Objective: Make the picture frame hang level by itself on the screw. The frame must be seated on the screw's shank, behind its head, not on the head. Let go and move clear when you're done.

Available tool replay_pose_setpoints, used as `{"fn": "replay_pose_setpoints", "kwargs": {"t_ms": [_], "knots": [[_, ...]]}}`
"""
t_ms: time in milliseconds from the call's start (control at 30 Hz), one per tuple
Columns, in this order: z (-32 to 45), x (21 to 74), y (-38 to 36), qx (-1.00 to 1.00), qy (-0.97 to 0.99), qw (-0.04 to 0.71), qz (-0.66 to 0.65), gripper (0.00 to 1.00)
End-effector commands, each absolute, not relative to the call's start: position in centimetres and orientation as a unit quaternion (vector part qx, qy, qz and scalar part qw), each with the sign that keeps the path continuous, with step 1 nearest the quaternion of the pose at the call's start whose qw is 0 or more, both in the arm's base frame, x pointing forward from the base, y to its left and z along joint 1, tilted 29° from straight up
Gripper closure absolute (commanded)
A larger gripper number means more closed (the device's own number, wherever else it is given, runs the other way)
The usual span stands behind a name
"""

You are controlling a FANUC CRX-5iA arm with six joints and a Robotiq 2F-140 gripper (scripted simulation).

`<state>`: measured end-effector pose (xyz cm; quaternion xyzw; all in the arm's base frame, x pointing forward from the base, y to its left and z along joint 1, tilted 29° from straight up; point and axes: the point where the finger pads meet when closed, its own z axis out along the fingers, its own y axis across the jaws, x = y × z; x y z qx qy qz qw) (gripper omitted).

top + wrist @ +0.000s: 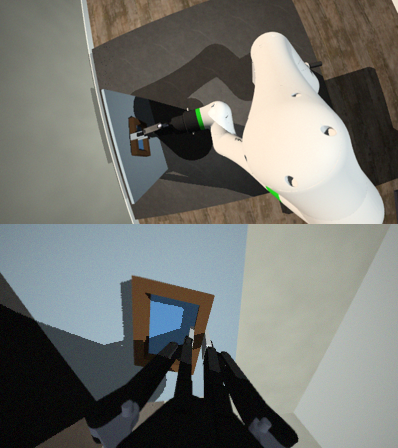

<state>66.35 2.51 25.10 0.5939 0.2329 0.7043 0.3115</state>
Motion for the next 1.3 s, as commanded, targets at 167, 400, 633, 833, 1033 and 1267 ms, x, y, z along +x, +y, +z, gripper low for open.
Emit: {"fn": "replay_pose_setpoints", "kwargs": {"t_ms": [167,400,633,833,1033,1267], "knots": [[25.12,66.35,2.49,0.594,0.233,0.312,0.704,1.0],[25.12,66.35,2.49,0.594,0.233,0.312,0.704,1.0],[25.13,66.35,2.49,0.594,0.233,0.312,0.704,1.0],[25.14,66.35,2.5,0.593,0.234,0.313,0.704,1.0],[25.17,66.35,2.52,0.592,0.236,0.315,0.703,1.0],[25.24,66.34,2.57,0.59,0.241,0.321,0.701,1.0]]}}
